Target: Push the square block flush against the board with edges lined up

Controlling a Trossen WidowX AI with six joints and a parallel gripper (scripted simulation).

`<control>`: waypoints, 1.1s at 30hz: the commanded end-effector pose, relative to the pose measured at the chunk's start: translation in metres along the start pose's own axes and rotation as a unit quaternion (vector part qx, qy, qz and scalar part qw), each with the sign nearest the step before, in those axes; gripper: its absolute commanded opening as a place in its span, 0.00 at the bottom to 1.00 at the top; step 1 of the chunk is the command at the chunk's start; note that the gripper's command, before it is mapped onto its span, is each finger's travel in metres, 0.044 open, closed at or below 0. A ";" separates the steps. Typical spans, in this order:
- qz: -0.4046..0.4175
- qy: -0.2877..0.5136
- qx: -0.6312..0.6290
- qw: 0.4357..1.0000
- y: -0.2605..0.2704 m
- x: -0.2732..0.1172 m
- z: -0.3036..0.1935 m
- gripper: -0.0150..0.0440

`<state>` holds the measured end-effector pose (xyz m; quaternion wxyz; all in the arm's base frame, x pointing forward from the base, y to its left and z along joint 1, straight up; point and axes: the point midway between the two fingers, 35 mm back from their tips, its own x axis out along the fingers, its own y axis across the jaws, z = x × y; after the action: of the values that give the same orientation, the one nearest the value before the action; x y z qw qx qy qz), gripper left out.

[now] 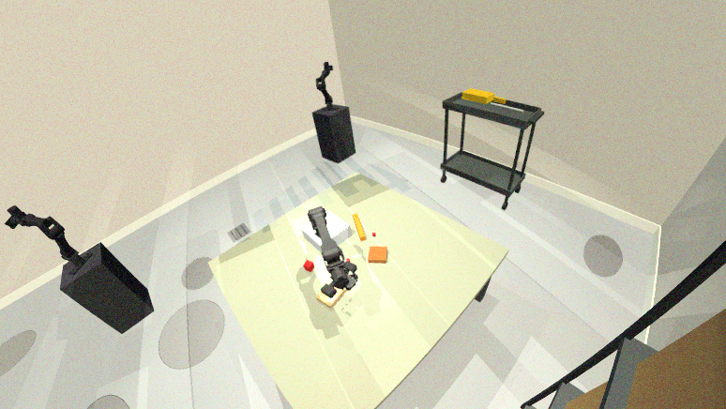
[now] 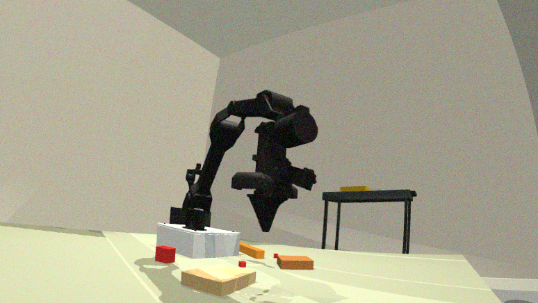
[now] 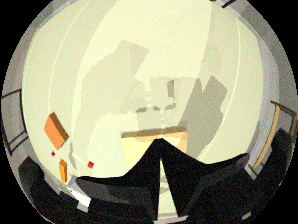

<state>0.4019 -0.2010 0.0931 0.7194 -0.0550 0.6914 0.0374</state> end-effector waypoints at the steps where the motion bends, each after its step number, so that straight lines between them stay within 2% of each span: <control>1: 0.001 0.000 0.001 1.000 0.000 -0.001 0.000 0.25; 3: 0.001 0.000 -0.009 1.000 0.011 0.002 0.007 0.25; 13: 0.008 -0.004 -0.117 0.993 0.157 0.031 0.059 0.25; 24: 0.016 -0.007 -0.233 0.972 0.323 0.058 0.051 0.25; 30: 0.017 -0.007 -0.243 0.970 0.337 0.064 0.048 0.25; 33: 0.017 -0.007 -0.243 0.970 0.338 0.103 0.048 0.25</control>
<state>0.4110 0.1394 0.0168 0.6912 -0.2213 0.6515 0.2210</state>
